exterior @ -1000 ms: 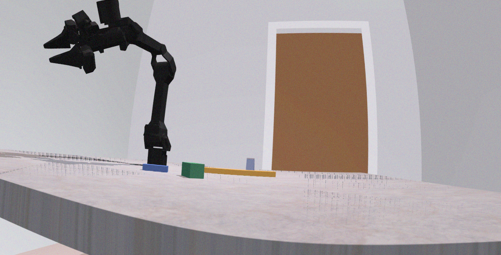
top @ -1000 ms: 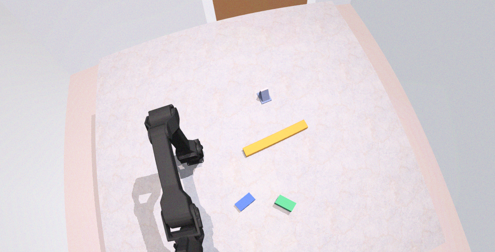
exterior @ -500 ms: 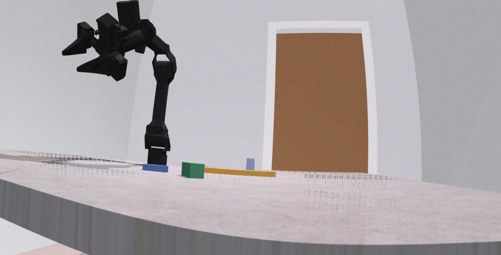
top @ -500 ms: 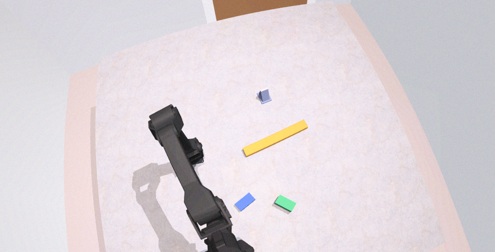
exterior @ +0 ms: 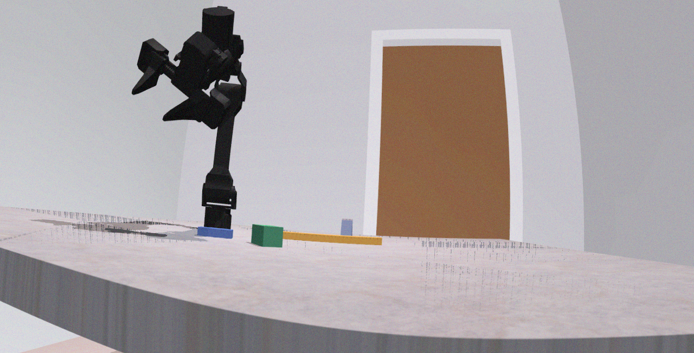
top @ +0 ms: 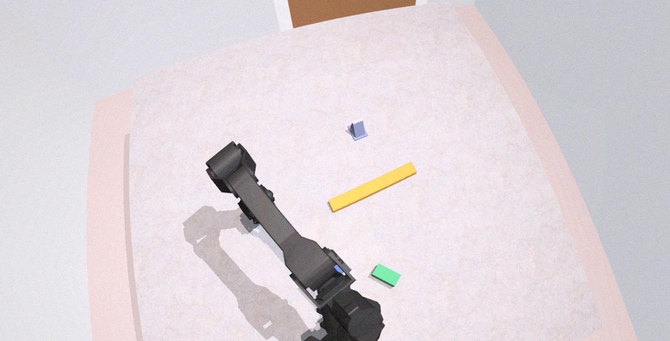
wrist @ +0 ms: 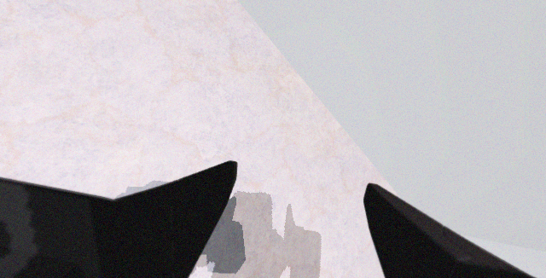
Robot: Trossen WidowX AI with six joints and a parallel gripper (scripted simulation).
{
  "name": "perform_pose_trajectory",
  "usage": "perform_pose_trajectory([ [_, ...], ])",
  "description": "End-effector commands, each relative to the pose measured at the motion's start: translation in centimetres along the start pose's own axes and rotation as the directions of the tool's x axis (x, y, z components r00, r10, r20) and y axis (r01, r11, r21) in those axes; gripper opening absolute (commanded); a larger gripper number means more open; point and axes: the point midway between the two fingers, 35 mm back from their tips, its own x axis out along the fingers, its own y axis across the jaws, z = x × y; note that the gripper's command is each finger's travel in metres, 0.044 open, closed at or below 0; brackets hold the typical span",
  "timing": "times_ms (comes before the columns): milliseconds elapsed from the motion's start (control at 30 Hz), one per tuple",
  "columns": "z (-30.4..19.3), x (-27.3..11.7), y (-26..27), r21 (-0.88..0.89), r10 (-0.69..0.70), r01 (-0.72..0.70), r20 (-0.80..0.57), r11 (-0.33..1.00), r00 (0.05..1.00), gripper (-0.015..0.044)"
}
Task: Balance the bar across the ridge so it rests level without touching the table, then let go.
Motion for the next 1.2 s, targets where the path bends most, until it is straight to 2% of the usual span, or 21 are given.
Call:
perform_pose_trajectory([
  [0,0.6,-0.5,3.4,-0.05,0.076,-0.076,0.001,0.996,0.997,0.0315],
  [533,1.2,-3.9,14.1,-0.24,0.306,-0.304,-0.028,0.922,0.952,0.0315],
  [1167,-1.3,-9.9,25.0,-0.454,0.488,-0.494,-0.141,0.741,0.861,0.0315],
])
